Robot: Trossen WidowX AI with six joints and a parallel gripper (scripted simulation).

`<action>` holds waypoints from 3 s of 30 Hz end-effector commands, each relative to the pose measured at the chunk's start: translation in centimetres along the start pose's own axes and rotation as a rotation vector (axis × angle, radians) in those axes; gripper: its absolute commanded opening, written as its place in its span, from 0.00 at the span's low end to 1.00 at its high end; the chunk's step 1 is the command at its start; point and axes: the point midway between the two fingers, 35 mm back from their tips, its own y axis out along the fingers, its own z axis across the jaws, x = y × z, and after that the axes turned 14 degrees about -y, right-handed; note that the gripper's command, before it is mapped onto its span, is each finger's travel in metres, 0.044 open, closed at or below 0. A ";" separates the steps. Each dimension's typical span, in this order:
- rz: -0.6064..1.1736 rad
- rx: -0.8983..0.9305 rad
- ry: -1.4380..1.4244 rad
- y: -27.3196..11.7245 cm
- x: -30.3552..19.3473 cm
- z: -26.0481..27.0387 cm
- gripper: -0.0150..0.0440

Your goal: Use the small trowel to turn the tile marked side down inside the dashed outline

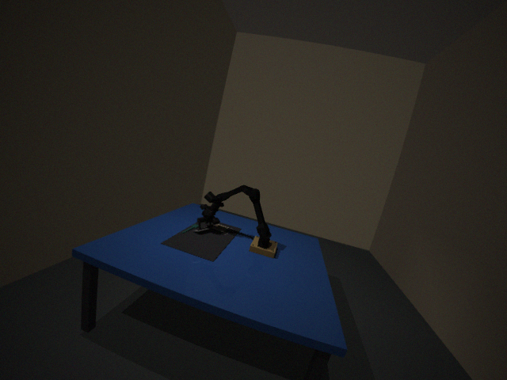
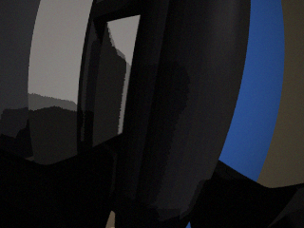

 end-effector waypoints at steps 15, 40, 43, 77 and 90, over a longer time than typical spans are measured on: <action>0.097 0.016 0.037 -1.7 8.9 3.0 0.25; 0.215 -0.103 0.091 -5.9 18.0 8.1 0.25; 0.223 -0.127 0.097 -6.5 18.8 8.8 0.25; 0.218 -0.359 0.154 -11.5 24.7 14.6 0.25; 0.215 -0.357 0.154 -9.6 25.0 15.4 0.25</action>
